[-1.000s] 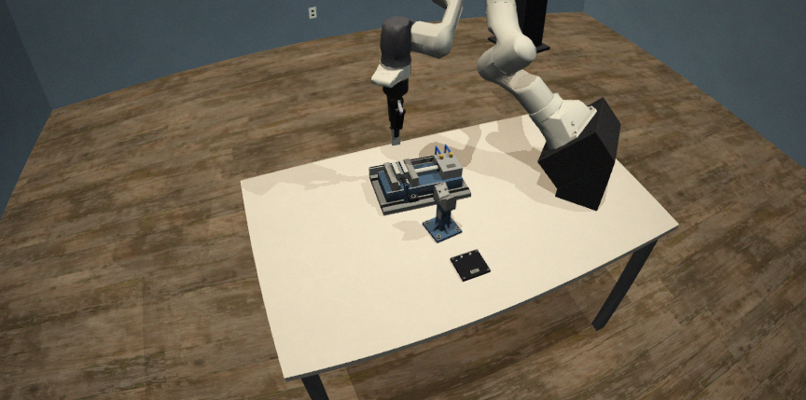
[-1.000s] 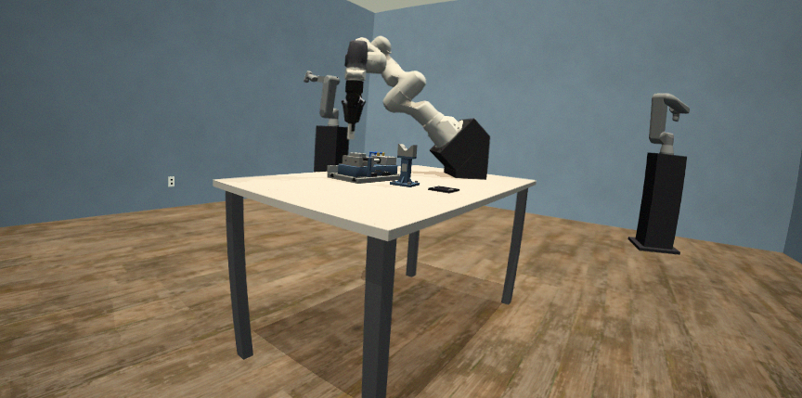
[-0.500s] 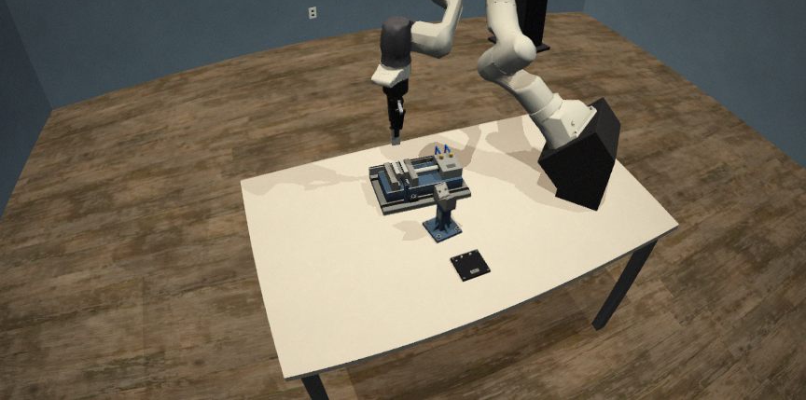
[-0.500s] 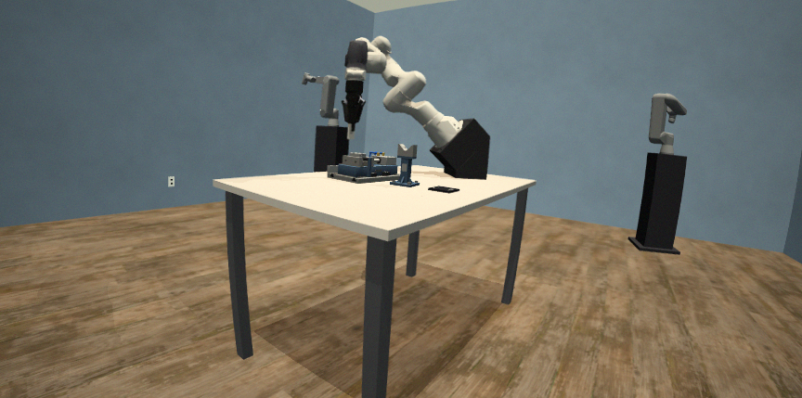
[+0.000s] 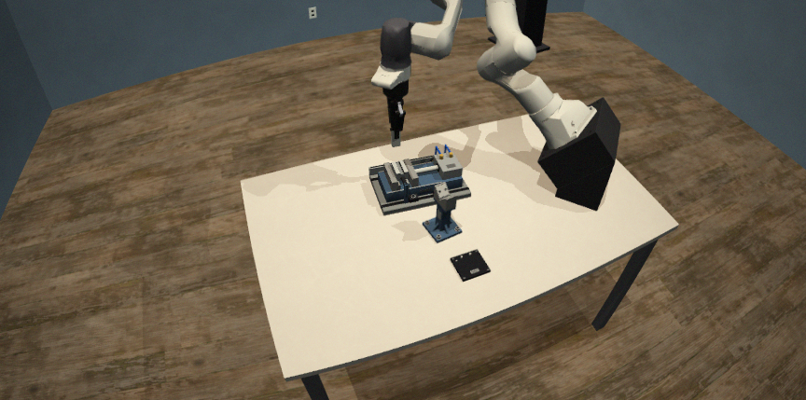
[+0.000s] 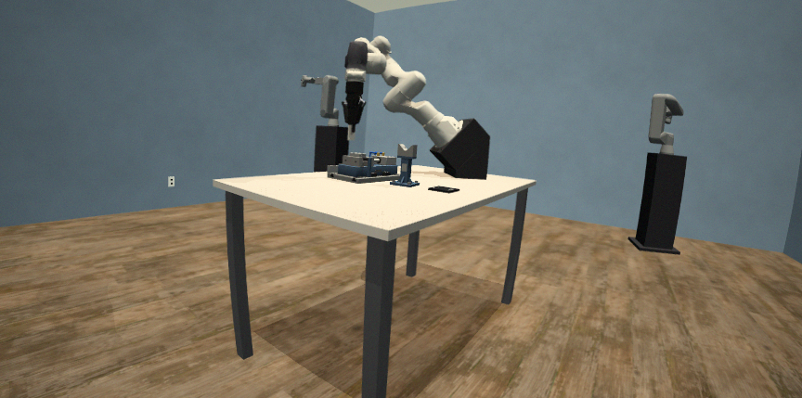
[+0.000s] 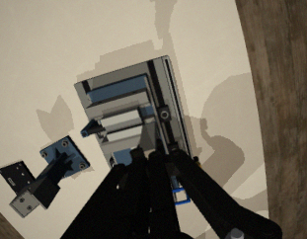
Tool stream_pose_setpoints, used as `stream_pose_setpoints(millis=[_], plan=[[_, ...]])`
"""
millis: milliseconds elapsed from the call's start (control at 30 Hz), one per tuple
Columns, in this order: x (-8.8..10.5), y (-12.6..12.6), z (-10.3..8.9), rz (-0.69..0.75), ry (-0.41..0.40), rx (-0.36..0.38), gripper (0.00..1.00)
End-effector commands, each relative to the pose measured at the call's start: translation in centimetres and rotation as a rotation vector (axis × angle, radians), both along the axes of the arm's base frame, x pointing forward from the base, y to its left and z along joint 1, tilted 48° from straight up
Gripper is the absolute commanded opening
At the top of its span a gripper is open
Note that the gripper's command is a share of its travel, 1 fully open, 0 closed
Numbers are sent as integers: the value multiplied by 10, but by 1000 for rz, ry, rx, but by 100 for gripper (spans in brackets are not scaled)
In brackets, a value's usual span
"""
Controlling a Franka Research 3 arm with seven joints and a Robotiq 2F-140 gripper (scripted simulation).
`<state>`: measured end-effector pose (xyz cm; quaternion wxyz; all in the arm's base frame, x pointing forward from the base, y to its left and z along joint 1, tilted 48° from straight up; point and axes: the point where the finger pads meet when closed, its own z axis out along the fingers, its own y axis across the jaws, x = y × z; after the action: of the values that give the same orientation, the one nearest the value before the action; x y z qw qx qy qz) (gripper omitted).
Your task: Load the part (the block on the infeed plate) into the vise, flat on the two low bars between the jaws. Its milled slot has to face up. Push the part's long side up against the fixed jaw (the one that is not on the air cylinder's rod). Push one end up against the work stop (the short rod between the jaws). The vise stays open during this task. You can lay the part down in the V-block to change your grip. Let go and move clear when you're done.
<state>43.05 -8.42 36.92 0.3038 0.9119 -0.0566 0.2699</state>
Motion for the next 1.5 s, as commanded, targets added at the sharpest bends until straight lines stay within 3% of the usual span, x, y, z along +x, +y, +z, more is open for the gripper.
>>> stream_pose_setpoints(millis=[0, 833, 1467], plan=[[3, -3, -3, -2, -5, 2, 0], [19, -22, -26, -2, -5, 2, 0], [23, -27, -31, -2, -5, 2, 0]])
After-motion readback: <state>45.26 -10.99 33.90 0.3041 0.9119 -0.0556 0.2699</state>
